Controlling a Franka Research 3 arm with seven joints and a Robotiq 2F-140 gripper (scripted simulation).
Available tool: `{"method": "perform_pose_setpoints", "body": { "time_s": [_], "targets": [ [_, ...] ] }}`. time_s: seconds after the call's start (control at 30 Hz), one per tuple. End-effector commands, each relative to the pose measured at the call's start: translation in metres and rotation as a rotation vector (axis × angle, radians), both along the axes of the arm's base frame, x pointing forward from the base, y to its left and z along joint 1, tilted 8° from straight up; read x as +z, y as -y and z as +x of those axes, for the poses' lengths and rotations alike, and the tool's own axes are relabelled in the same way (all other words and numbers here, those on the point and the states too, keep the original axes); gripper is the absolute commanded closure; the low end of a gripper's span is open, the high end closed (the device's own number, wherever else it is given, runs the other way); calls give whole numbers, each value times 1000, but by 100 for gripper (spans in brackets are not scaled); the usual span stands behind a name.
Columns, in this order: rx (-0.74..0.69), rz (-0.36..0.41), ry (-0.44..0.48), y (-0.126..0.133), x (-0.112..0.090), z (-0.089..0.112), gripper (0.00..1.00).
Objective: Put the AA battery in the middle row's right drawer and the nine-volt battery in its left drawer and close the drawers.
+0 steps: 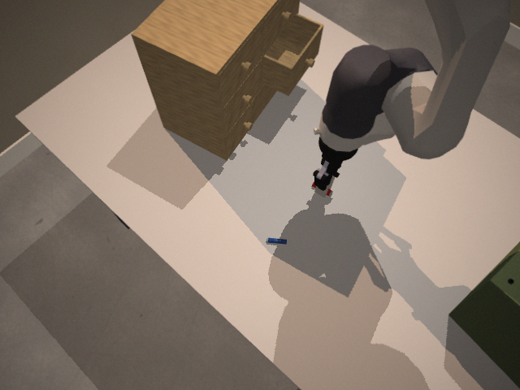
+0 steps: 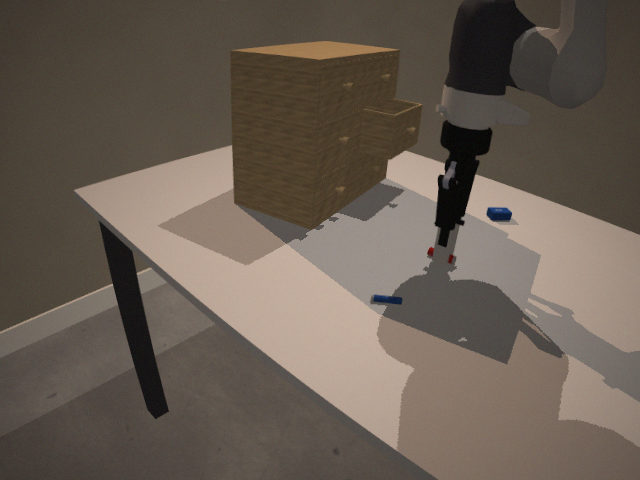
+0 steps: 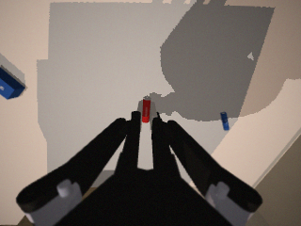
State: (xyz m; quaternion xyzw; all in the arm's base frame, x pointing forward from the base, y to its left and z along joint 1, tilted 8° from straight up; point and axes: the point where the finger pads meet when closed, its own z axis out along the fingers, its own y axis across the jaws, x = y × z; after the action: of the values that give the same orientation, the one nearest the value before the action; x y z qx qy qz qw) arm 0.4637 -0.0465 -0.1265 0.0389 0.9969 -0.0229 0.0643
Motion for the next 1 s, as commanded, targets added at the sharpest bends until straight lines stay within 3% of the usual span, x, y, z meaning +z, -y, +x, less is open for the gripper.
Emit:
{"method": "perform_pose_setpoints", "body": {
  "time_s": [0.0, 0.6, 0.73, 0.97],
  "targets": [
    [-7, 3, 3, 0, 0, 1, 94],
    [-7, 3, 3, -1, 3, 1, 94],
    [-7, 3, 3, -1, 17, -1, 94],
    [-7, 3, 3, -4, 62, -7, 94]
  ]
}}
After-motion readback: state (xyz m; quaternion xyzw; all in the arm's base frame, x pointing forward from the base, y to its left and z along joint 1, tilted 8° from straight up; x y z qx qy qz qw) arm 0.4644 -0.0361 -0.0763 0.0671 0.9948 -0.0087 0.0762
